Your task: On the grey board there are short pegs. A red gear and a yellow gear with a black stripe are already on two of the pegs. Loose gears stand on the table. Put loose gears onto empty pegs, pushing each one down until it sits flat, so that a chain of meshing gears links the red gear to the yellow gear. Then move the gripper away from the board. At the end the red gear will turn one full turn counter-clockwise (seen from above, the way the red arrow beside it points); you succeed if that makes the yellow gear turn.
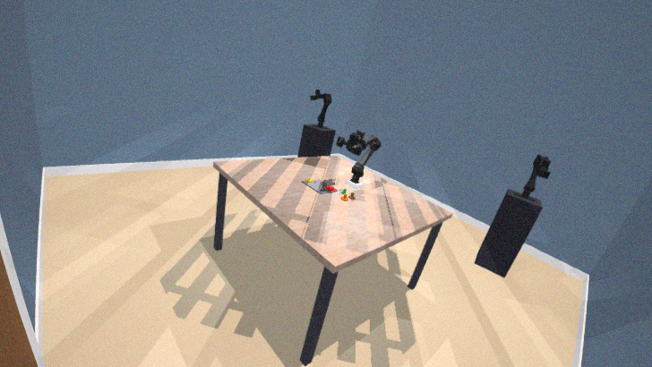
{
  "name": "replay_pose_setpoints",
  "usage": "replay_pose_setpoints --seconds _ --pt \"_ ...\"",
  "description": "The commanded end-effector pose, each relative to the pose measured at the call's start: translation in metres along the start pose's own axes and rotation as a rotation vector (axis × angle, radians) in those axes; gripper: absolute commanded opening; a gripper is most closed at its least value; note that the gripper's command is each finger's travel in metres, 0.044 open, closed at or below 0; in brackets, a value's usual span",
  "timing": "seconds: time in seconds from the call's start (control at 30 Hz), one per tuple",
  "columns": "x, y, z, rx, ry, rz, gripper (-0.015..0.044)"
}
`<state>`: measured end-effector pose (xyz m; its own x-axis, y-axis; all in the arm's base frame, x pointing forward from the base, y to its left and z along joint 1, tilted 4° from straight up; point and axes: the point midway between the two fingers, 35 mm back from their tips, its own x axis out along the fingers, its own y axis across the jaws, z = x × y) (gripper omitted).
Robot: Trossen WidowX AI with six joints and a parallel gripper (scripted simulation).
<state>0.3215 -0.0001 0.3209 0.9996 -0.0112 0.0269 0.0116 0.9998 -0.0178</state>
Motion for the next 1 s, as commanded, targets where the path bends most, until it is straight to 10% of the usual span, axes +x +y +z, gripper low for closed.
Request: replay_pose_setpoints --seconds 0.0,0.3,0.67,0.97 --pt "0.001 0.001 -0.002 0.001 0.012 0.004 0.0426" --pt "0.013 0.062 -0.123 0.001 0.639 0.183 0.0440" --pt "-0.076 0.123 -0.230 -0.144 1.511 0.310 0.0440" --pt "-0.085 0.123 -0.233 -0.159 1.560 0.309 0.0440"
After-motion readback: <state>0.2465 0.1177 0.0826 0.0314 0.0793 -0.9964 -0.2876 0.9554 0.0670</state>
